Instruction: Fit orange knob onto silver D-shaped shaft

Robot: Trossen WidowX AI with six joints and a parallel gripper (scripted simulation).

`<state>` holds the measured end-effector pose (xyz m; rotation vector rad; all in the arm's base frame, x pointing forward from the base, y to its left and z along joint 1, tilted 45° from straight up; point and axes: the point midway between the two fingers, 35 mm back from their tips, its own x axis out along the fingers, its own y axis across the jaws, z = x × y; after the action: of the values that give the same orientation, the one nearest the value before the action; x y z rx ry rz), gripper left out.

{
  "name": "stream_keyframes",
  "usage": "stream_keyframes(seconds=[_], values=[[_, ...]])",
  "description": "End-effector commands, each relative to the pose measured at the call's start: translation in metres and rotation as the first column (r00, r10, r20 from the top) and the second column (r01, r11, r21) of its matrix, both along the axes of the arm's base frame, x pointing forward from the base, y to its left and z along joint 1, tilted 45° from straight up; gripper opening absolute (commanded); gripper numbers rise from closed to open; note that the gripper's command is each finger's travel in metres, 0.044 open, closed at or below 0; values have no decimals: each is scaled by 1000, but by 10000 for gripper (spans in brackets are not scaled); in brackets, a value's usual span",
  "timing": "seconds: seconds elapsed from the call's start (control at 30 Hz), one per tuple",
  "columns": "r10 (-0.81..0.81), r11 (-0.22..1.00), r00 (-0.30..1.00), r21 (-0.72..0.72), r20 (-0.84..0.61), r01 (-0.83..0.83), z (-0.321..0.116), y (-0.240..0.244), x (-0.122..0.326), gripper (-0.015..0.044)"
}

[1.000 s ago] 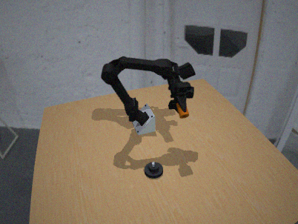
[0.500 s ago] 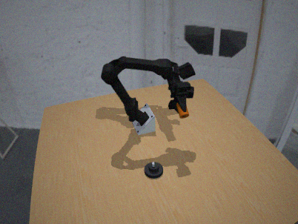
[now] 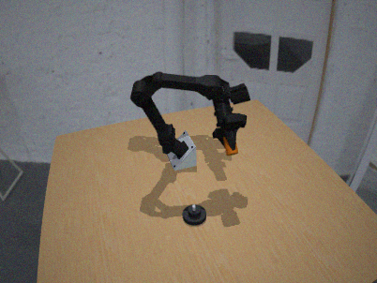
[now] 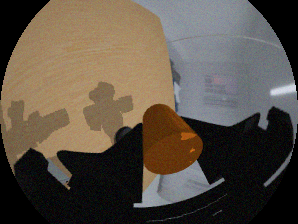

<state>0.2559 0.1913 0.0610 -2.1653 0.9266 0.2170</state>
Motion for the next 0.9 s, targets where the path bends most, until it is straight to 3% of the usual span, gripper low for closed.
stream_keyframes(seconds=[0.0,0.43,0.87], values=[[-61,998,997,18,-52,62,-2,-3,3,0],[-275,956,919,21,-283,292,-19,-22,12,0],[-453,862,740,-32,-498,506,-38,-43,21,0]])
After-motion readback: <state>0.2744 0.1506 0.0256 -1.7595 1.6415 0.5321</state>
